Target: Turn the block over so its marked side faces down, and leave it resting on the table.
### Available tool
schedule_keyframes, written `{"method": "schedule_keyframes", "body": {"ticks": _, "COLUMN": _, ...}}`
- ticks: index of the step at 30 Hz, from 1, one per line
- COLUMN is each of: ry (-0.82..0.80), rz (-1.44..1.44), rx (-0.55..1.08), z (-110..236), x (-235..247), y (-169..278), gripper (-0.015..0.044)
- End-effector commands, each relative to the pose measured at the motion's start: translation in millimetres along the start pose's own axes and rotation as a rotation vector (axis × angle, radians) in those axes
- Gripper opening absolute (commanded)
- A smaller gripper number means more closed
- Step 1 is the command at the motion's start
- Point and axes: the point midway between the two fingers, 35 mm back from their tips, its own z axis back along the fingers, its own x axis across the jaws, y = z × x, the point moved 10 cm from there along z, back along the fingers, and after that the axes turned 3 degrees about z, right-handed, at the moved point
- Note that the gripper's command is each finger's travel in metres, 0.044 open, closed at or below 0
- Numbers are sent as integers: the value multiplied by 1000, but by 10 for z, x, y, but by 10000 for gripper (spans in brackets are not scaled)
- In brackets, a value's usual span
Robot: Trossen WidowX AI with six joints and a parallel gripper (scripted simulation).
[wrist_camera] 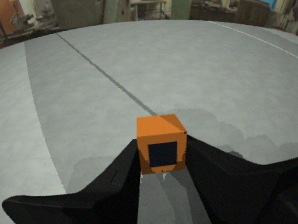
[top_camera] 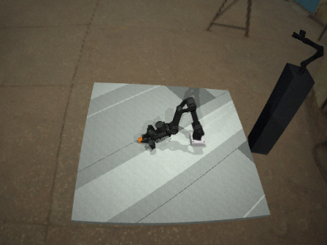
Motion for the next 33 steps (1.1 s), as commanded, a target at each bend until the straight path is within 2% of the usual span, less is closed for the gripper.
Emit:
{"method": "schedule_keyframes", "body": {"ticks": 1, "ry": 7, "rz": -5, "rx": -10, "z": 19, "x": -2, "y": 40, "gripper": 0}}
{"method": "schedule_keyframes", "body": {"ticks": 13, "ry": 7, "rz": -5, "rx": -10, "z": 19, "x": -2, "y": 40, "gripper": 0}}
{"method": "schedule_keyframes", "body": {"ticks": 29, "ry": 7, "rz": -5, "rx": -10, "z": 19, "x": -2, "y": 40, "gripper": 420}}
{"method": "schedule_keyframes", "body": {"ticks": 30, "ry": 7, "rz": -5, "rx": -10, "z": 19, "x": -2, "y": 40, "gripper": 440}}
{"method": "schedule_keyframes", "body": {"ticks": 33, "ry": 7, "rz": -5, "rx": -10, "z": 19, "x": -2, "y": 40, "gripper": 440}}
